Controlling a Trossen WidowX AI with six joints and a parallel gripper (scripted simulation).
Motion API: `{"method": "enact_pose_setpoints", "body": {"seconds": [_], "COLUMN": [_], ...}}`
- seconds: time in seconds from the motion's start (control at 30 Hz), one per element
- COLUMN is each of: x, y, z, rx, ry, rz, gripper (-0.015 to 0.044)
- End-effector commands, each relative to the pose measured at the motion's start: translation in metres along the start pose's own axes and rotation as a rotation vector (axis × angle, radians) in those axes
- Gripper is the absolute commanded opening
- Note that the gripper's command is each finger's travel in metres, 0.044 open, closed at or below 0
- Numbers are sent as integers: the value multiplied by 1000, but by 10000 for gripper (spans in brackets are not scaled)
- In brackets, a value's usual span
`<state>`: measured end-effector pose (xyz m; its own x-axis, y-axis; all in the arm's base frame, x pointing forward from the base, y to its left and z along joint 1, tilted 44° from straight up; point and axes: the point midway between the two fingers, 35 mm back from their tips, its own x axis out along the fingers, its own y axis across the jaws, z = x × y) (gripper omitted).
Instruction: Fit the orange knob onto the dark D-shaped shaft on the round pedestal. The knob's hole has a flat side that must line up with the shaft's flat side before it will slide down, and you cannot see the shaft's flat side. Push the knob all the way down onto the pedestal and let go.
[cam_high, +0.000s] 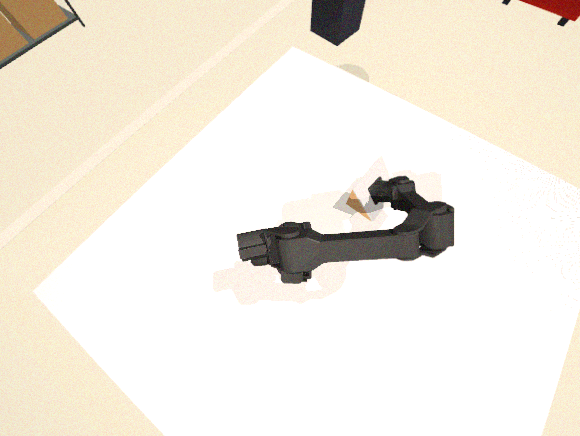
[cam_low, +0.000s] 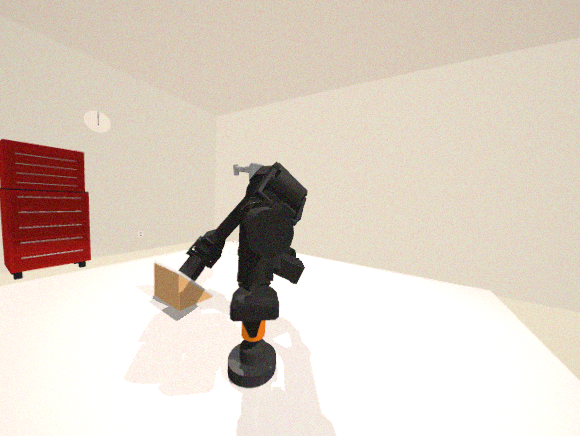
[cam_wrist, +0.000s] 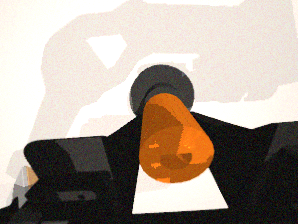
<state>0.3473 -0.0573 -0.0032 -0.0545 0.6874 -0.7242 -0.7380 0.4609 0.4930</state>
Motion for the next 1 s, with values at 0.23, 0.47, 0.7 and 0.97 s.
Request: {"method": "enact_pose_setpoints", "body": {"seconds": [0.23,0.47,0.7,0.97], "x": [-3,1,1,2], "y": [-4,-4,-2,-1], "z": [0,0,0,0], "rx": [-207,-207,-207,-207], "ry": [-1,-1,-1,-1], "rz": [-6,-6,-5,-5], "gripper": [0,0,0,0]}}
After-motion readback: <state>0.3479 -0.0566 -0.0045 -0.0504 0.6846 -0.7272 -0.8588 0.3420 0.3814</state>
